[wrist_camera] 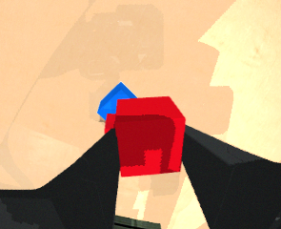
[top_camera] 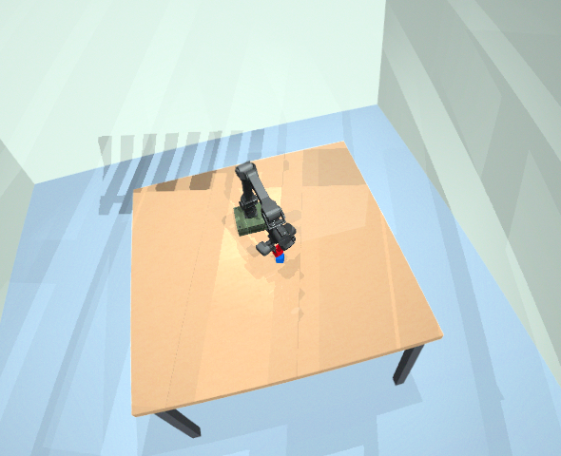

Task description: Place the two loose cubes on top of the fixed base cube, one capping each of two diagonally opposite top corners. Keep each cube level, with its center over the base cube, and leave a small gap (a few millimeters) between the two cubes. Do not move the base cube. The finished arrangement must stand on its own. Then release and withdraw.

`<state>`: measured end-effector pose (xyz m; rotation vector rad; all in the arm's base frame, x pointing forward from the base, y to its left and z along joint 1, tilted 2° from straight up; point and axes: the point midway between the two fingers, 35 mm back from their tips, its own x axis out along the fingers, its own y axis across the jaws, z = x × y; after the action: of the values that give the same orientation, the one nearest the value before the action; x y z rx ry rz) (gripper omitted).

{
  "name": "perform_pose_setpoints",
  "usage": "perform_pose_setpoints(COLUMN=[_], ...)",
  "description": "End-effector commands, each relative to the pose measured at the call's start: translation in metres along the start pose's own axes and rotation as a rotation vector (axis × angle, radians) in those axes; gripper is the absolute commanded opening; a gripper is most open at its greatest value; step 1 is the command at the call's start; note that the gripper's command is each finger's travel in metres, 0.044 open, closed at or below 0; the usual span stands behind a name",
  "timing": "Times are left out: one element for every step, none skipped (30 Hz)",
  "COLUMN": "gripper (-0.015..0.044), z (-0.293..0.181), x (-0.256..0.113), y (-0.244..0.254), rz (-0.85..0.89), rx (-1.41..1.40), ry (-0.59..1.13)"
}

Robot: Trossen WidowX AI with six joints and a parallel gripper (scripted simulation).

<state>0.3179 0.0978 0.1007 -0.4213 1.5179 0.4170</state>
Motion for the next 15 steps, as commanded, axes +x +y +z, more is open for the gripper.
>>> perform_pose_setpoints(gripper=[0.0105,0.0105,0.0105,0.0105,0.0105,0.0105,0.0105,0.0105,0.0105,0.0105,0.0105,0.0105,0.0105,0.0105,0.0105], z=[0.000,0.000,0.000,0.000,0.000,0.000,0.000,0.000,0.000,0.000,0.000,0.000,0.000,-0.001,-0.001], x=[0.003,0.003,0.003,0.003,0.003,0.003,0.004,0.005,0.008,0.011,0.014,0.017,0.020,0.023,0.026], y=[0.012,0.014,0.015,0.016,0.016,0.016,0.015,0.015,0.015,0.015,0.015,0.015,0.015,0.015,0.015], rz=[0.009,0.009,0.010,0.010,0.010,0.010,0.010,0.010,0.011,0.011,0.011,0.012,0.012,0.013,0.013], rx=[0.054,0.063,0.069,0.071,0.071,0.071,0.071,0.072,0.073,0.075,0.076,0.078,0.080,0.081,0.083], ry=[0.007,0.008,0.008,0.008,0.008,0.008,0.008,0.008,0.008,0.007,0.007,0.006,0.006,0.006,0.005])
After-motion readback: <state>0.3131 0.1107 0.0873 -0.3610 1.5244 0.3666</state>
